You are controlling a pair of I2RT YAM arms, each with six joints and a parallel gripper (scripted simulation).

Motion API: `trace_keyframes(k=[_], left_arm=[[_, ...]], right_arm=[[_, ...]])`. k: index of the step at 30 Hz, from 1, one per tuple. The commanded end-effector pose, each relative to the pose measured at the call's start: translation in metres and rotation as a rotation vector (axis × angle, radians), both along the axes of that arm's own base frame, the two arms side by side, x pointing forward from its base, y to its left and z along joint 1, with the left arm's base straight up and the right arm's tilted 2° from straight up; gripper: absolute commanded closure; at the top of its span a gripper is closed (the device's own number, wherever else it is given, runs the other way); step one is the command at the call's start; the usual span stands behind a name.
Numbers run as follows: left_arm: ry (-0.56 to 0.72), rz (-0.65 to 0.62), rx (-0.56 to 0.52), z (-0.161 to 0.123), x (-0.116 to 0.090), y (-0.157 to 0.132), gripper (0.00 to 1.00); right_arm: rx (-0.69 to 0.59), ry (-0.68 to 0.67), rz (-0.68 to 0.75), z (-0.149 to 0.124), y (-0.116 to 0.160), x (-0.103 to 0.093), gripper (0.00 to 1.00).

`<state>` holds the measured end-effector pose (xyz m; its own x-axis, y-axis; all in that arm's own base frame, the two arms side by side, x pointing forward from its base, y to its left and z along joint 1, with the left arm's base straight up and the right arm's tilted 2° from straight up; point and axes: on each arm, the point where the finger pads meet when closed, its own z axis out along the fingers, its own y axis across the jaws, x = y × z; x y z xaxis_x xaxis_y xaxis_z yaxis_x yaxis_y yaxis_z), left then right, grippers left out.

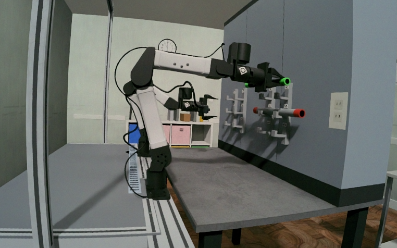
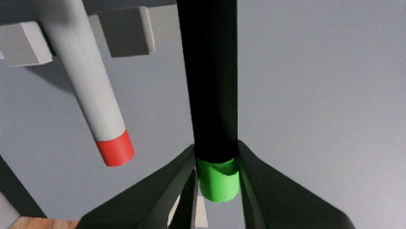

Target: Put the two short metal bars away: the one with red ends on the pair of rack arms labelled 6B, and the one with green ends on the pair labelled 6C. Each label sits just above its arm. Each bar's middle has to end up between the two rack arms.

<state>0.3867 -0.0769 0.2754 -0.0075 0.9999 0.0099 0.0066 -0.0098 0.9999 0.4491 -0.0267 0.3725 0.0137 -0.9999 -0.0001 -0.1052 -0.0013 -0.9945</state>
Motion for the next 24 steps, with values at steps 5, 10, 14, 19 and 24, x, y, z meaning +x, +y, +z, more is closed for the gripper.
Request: trace_keyframes(k=[5, 10, 14, 19, 24], left_arm=[[-0.007, -0.007, -0.011, 0.003, -0.004, 0.001, 0.00], [-0.007, -0.007, -0.011, 0.003, -0.004, 0.001, 0.00], [-0.007, -0.007, -0.011, 0.003, -0.004, 0.001, 0.00], [-0.007, -0.007, -0.011, 0.003, -0.004, 0.001, 0.00], [-0.007, -0.007, -0.011, 0.003, -0.004, 0.001, 0.00]], right_arm=[[0.014, -0.067, 0.001, 0.014, 0.001, -0.001, 1.00], [0.014, -0.067, 0.001, 0.010, 0.001, -0.001, 1.00], [0.014, -0.067, 0.001, 0.008, 0.001, -0.001, 1.00], [0.014, -0.067, 0.001, 0.007, 0.001, -0.002, 1.00], [0.014, -0.067, 0.001, 0.006, 0.001, -0.003, 1.00]])
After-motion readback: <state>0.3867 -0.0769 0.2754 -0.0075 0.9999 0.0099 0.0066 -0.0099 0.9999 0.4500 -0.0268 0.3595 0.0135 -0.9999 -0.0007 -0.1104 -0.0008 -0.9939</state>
